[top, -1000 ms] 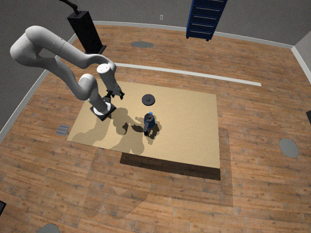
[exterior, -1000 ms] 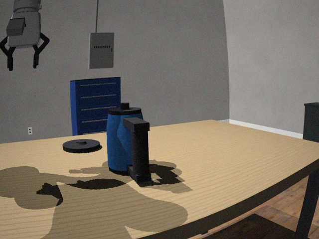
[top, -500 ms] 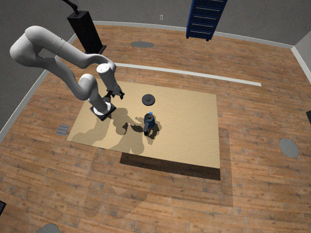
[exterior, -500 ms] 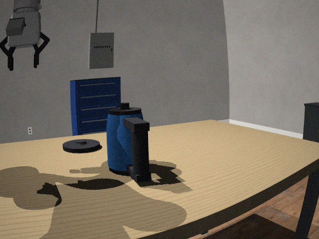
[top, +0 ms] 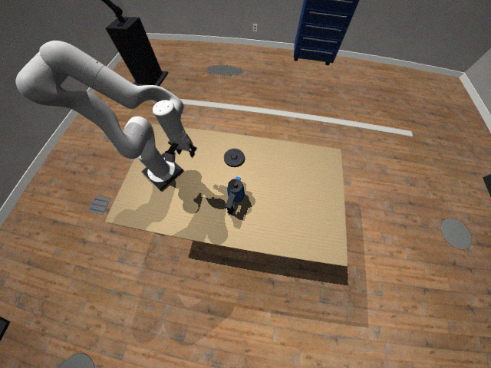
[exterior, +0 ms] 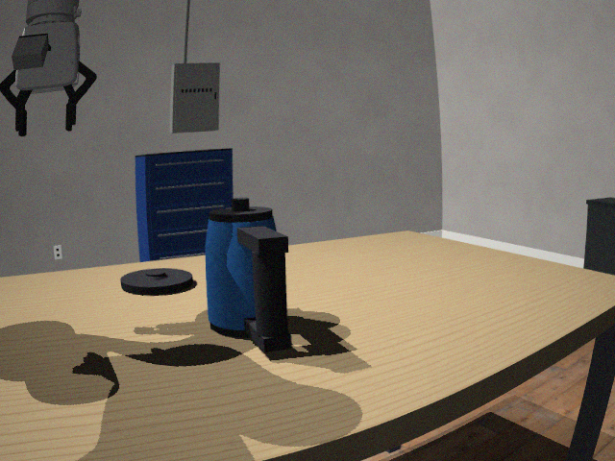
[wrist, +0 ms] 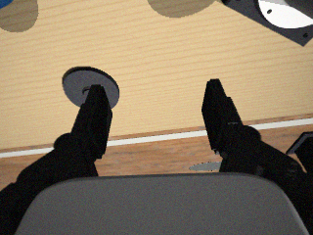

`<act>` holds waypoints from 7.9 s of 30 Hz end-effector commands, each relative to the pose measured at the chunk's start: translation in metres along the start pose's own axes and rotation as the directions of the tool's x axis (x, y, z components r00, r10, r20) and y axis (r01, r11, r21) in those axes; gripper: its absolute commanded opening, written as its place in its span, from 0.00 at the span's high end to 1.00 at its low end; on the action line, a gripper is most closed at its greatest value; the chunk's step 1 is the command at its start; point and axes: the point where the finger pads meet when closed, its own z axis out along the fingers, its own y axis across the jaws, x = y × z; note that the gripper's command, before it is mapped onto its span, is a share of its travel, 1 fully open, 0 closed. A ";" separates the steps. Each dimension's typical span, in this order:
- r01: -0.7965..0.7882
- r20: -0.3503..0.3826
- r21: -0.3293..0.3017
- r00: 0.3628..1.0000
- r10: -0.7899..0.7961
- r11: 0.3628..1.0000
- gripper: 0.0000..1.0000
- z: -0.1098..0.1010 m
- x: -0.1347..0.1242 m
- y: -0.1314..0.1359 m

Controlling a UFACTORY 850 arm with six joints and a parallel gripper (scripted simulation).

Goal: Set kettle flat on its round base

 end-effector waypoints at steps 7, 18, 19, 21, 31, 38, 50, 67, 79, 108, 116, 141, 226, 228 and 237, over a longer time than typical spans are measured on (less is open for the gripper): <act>0.000 0.000 0.002 1.000 0.000 1.000 0.19 -0.001 0.007 -0.019; 0.000 0.000 0.002 1.000 0.000 1.000 0.19 -0.001 0.026 -0.066; 0.000 0.000 0.002 1.000 0.000 1.000 0.19 -0.001 0.029 -0.073; 0.000 0.000 0.002 1.000 0.000 1.000 0.19 -0.001 0.035 -0.088; 0.000 0.000 0.002 1.000 0.000 1.000 0.19 -0.001 0.059 -0.149; 0.000 0.000 0.002 1.000 0.000 1.000 0.19 -0.001 0.077 -0.195; 0.000 0.000 0.002 1.000 0.000 1.000 0.19 -0.001 0.102 -0.259; 0.000 0.000 0.002 1.000 0.000 1.000 0.19 0.012 0.115 -0.290; 0.000 0.000 0.002 1.000 0.000 1.000 0.19 0.013 0.115 -0.290; 0.000 0.000 0.002 1.000 0.000 1.000 0.19 0.013 0.115 -0.290; 0.000 0.000 0.002 1.000 0.000 1.000 0.19 0.019 0.115 -0.290; 0.000 0.000 0.002 1.000 0.000 1.000 0.19 0.108 0.115 -0.290; 0.000 0.000 0.002 1.000 0.000 1.000 0.19 0.139 0.115 -0.291; 0.000 0.000 0.002 1.000 0.000 1.000 0.19 0.139 0.115 -0.291; 0.000 0.000 0.002 1.000 0.000 1.000 0.19 0.139 0.115 -0.291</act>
